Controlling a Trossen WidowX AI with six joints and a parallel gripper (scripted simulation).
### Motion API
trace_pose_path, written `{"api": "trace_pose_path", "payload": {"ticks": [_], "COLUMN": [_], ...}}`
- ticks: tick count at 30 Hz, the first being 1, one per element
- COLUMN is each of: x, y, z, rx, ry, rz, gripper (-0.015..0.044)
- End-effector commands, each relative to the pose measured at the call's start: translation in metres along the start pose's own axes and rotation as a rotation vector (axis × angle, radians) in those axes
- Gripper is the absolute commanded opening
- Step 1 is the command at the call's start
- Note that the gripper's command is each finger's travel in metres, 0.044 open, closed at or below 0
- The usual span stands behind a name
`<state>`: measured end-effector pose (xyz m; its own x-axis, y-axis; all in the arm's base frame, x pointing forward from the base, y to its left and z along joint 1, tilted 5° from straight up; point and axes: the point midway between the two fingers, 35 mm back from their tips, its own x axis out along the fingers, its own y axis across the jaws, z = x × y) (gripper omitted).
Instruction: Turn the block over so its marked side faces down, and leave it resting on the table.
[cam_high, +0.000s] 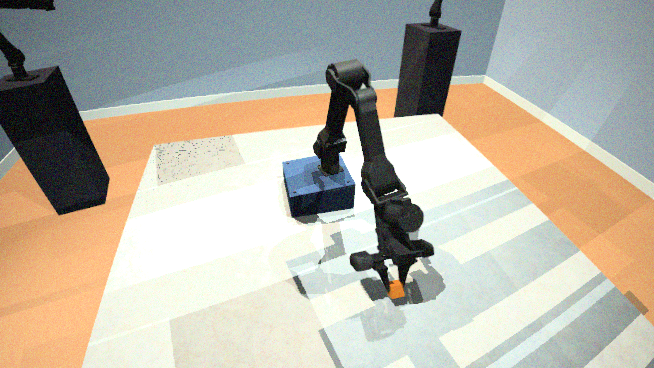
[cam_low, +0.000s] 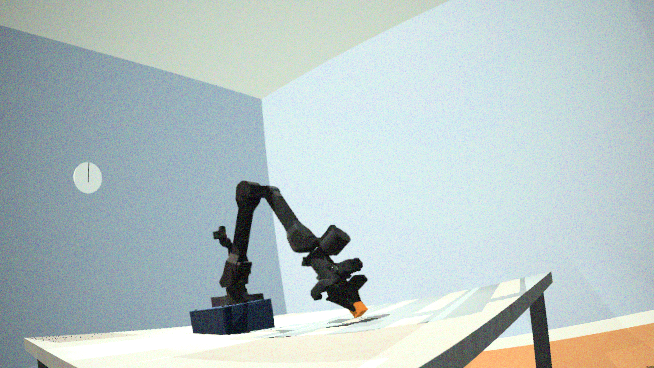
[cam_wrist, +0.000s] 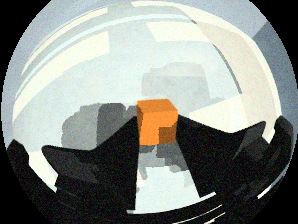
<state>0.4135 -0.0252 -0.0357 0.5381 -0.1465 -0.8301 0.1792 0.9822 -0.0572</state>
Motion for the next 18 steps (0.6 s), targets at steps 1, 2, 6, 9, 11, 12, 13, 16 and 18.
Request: {"api": "trace_pose_path", "payload": {"ticks": [1,2,6,9,11,12,13,16,18], "x": [0.009,0.011,0.017,0.020,0.021,0.022,0.022,0.023,0.022], "y": [0.000,0.000,0.000,0.001,0.001,0.000,0.000,0.000,0.000], "z": [-0.006,-0.007,-0.009,-0.010,-0.012,-0.012,-0.013,-0.016,-0.017], "rx": [-0.007,-0.007,-0.008,-0.009,-0.009,-0.009,-0.007,-0.004,-0.003], "ry": [-0.035,-0.050,-0.112,-0.157,-0.188,-0.203,-0.217,-0.262,-0.292], "rz": [-0.006,-0.005,-0.005,-0.004,-0.004,-0.004,-0.003,-0.002,-0.001], "gripper": [0.0000,0.0000,0.0000,0.0000,0.0000,0.0000,0.0000,0.0000,0.0000]}}
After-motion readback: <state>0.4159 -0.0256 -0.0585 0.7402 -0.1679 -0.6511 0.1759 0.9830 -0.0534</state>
